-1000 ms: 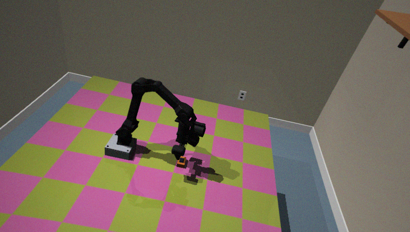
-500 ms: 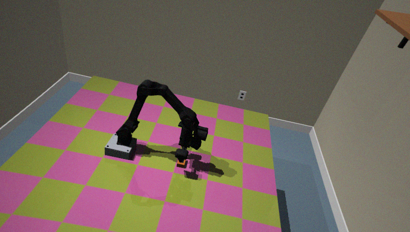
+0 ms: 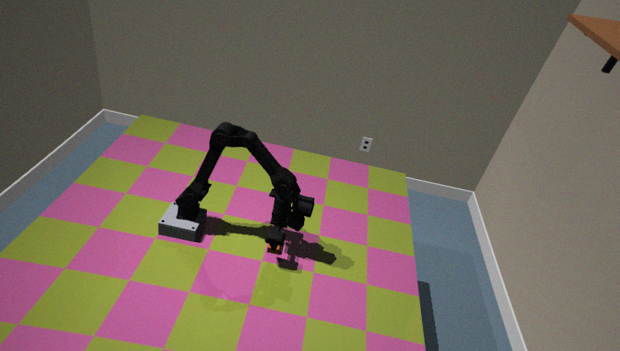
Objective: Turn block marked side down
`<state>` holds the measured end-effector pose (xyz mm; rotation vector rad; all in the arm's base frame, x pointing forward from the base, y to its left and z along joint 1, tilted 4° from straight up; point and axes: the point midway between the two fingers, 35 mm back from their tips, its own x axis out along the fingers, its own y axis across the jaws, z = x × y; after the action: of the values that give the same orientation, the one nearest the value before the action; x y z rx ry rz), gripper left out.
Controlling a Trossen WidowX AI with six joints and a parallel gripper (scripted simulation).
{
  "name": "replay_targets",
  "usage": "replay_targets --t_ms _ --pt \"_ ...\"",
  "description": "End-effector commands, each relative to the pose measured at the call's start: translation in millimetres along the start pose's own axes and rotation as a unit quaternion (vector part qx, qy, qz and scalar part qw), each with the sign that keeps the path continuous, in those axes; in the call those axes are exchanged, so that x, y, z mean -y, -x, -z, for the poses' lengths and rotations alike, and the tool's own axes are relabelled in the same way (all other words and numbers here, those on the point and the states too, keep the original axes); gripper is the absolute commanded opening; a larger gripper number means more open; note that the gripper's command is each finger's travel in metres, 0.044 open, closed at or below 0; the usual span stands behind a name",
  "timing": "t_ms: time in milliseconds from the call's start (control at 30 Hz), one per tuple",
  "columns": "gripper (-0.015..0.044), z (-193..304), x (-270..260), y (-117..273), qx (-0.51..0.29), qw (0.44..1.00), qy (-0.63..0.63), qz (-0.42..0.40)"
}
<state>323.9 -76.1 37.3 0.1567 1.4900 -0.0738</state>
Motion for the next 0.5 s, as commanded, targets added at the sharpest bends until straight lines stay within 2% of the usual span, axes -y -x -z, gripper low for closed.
replay_targets --t_ms 0,400,467 --pt "0.044 4 -1 -10 -0.007 1.0 -0.003 -0.003" --pt "0.044 5 -1 -27 -0.007 1.0 -0.003 -0.003" --pt "0.0387 5 -1 -27 -0.007 1.0 -0.003 -0.003"
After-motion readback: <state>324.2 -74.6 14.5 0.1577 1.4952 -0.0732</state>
